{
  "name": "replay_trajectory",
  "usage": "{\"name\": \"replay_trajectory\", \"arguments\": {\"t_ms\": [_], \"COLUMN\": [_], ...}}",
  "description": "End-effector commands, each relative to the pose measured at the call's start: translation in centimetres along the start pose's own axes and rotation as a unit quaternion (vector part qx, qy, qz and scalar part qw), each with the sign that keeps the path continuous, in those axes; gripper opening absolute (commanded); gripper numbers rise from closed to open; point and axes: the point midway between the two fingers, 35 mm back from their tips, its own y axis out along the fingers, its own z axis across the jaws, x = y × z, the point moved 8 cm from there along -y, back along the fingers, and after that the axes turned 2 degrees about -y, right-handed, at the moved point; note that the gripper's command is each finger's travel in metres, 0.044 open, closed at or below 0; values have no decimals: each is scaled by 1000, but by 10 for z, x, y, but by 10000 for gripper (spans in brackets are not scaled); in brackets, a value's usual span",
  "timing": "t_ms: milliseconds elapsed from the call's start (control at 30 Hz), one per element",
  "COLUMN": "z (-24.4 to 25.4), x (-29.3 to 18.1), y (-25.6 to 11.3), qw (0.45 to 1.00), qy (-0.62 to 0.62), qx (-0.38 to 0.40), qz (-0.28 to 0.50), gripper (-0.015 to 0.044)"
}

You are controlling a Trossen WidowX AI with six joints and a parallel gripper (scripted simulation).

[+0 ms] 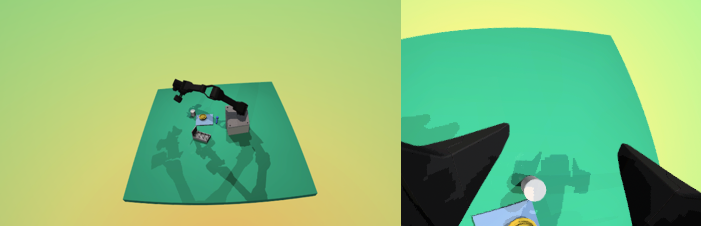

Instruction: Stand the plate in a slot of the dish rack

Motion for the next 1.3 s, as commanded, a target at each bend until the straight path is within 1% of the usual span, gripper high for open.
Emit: {"name": "replay_trajectory", "arguments": {"t_ms": [0, 300, 700, 800, 1033, 1267], "z": [-2, -4, -6, -7, -7, -3], "x": [-30, -92, -173, -182, -182, -189], "y": [14, 34, 43, 43, 44, 53], "qw": [997, 974, 915, 906, 906, 906], "qy": [-39, -105, -160, -163, -163, -163], "qx": [27, 100, 234, 251, 251, 251], "qz": [63, 174, 289, 298, 298, 298], "gripper": [400, 400, 400, 400, 400, 400]}}
